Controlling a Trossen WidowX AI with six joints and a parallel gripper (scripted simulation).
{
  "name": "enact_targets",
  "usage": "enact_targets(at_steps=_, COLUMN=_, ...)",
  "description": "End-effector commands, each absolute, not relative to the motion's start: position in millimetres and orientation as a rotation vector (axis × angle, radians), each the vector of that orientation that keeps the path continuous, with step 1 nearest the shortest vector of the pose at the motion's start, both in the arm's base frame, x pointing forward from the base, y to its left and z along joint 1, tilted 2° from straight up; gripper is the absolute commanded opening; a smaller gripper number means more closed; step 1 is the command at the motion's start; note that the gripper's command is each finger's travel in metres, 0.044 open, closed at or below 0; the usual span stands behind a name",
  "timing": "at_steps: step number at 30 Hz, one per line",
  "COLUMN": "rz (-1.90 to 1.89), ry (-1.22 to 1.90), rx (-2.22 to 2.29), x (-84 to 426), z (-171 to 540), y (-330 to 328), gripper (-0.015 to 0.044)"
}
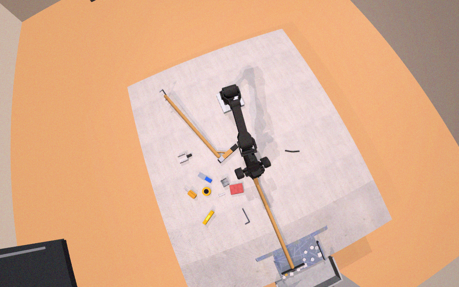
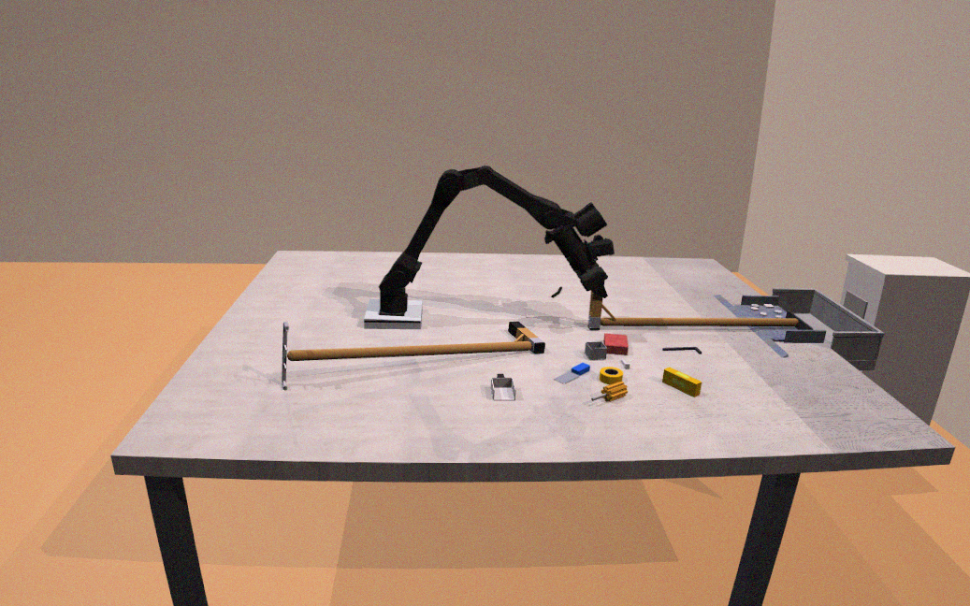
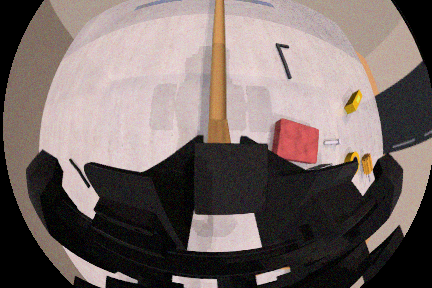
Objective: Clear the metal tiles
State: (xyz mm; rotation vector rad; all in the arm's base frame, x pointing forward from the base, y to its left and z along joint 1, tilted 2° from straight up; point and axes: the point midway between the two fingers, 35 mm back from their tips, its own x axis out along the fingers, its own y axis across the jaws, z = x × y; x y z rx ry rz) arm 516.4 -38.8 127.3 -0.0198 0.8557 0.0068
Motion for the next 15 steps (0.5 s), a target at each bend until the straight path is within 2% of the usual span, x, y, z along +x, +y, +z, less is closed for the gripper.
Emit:
enact_targets(at_steps=1, rz=0.002, ry=0.844, rx=-0.019, x=524, z=131, y=-39, gripper=0.0000)
enact_targets(at_steps=15, rz=0.002, ry=0.843, rx=-0.018, x=543, z=130, y=-39, gripper=0.0000)
